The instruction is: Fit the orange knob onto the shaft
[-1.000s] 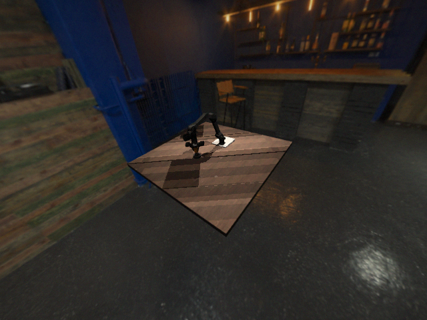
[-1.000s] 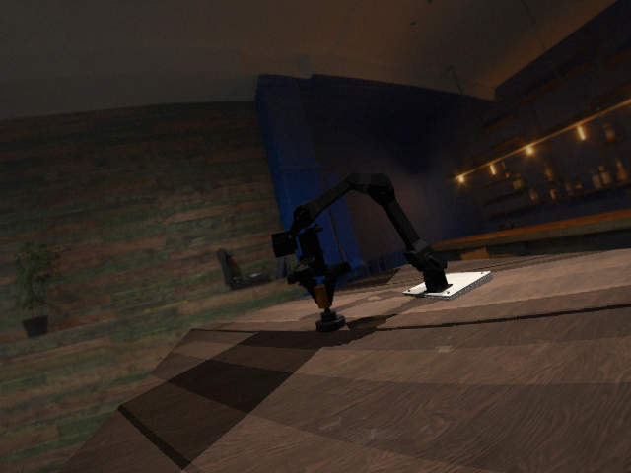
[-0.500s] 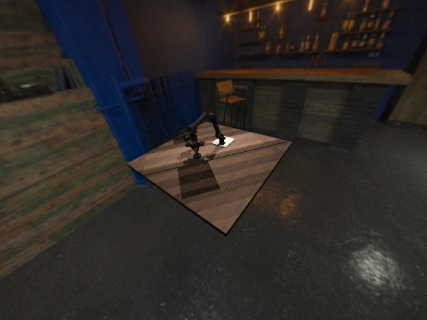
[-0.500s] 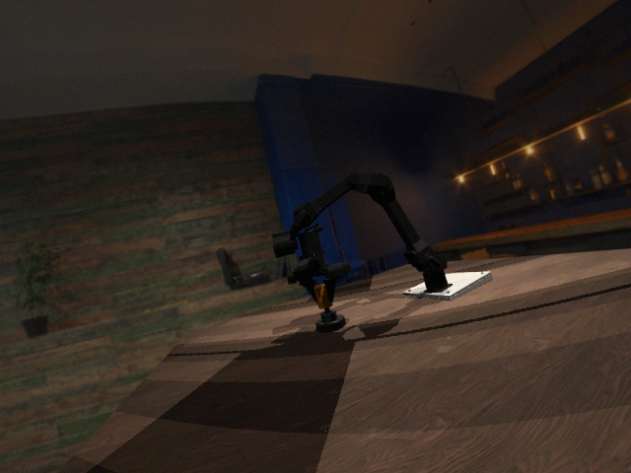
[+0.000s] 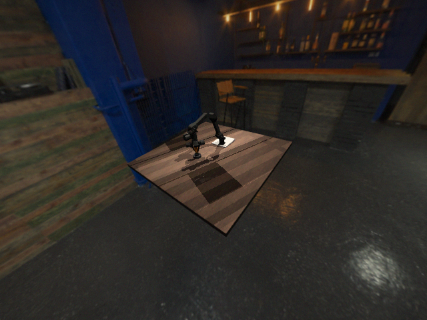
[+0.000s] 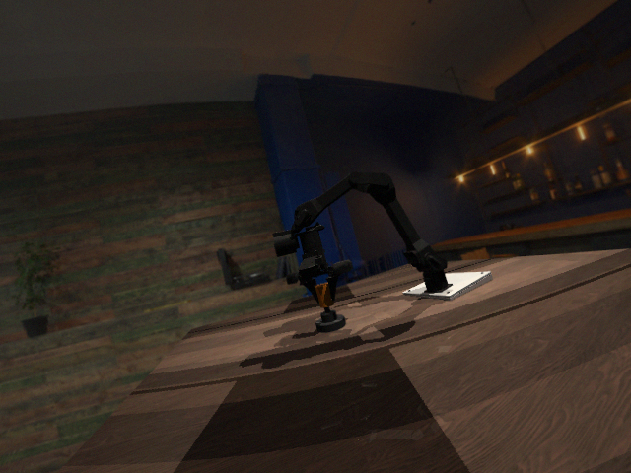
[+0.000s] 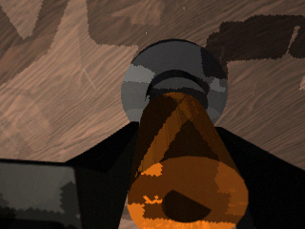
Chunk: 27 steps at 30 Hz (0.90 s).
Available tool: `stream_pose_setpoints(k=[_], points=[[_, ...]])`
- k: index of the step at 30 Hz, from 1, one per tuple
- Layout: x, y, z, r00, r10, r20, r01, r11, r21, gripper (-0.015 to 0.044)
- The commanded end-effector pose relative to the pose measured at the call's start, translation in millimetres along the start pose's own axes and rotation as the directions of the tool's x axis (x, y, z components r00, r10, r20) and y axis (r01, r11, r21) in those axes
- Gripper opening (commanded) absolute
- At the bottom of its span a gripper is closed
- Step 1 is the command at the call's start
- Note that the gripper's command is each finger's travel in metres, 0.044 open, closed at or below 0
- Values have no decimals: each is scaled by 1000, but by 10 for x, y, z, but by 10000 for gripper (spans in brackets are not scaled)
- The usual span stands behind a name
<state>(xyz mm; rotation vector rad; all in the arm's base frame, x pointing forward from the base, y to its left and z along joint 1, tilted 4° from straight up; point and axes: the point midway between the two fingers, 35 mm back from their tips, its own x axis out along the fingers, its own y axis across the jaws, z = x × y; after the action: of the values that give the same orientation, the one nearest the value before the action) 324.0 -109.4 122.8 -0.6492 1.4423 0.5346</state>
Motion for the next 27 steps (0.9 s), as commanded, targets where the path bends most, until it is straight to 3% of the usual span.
stream_pose_setpoints(k=[1, 27], points=[[-27, 4, 5, 1000, -4, 7, 4, 1000, -18, 0], [26, -45, 33, 1000, -5, 7, 5, 1000, -18, 0]])
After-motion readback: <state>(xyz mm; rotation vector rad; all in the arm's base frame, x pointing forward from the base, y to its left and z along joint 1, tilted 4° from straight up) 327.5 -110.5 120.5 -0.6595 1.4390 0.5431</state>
